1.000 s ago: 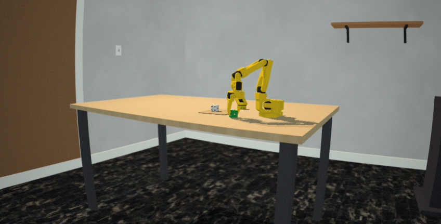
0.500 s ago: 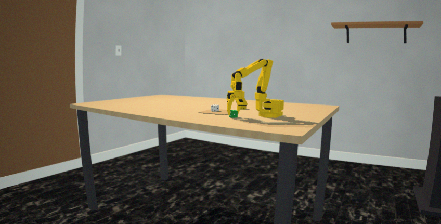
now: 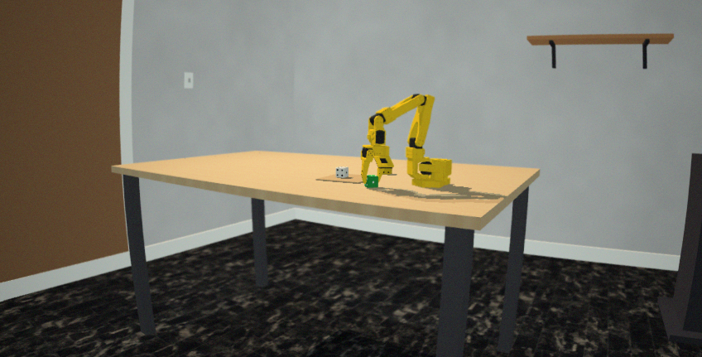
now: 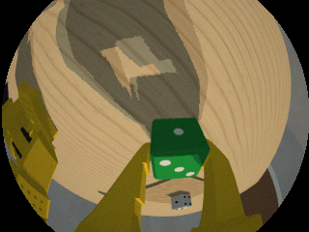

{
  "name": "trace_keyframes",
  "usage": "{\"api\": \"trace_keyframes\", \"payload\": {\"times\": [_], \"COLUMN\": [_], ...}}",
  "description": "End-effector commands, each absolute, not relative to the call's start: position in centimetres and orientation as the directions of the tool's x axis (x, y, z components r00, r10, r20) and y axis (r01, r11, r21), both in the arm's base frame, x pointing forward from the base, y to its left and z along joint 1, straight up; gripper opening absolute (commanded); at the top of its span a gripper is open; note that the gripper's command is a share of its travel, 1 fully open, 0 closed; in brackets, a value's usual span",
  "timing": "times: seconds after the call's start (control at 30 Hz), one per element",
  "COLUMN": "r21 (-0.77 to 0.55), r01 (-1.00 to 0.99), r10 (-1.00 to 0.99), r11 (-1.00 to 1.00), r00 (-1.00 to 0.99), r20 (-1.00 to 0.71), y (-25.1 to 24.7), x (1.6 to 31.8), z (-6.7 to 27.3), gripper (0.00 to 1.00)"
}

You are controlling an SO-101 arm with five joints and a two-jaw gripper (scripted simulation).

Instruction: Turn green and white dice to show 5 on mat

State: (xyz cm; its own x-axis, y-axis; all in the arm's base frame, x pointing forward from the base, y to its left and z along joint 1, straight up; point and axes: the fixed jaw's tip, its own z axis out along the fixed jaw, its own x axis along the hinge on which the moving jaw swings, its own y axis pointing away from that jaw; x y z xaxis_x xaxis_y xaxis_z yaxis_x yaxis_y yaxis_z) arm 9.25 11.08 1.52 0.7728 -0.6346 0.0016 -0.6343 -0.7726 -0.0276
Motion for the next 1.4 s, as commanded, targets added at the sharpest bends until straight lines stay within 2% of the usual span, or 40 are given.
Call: {"api": "trace_keyframes", "payload": {"times": [0.0,0.67,1.07,1.37], "r21": [-0.042,-0.042,-0.042,-0.042], "r01": [-0.636,-0.636,-0.636,-0.636], "r10": [-0.637,-0.637,-0.637,-0.637], "r11": [-0.771,-0.771,-0.771,-0.771], "r00": [0.771,0.771,0.771,0.771], "r20": [0.0,0.0,0.0,0.0], "y": [11.3,11.3,11.4,11.5], "x": [9.3,9.3,9.3,9.5], "z": [1.6,1.6,1.8,4.2], "gripper": [0.19,0.35,0.36,0.36]}}
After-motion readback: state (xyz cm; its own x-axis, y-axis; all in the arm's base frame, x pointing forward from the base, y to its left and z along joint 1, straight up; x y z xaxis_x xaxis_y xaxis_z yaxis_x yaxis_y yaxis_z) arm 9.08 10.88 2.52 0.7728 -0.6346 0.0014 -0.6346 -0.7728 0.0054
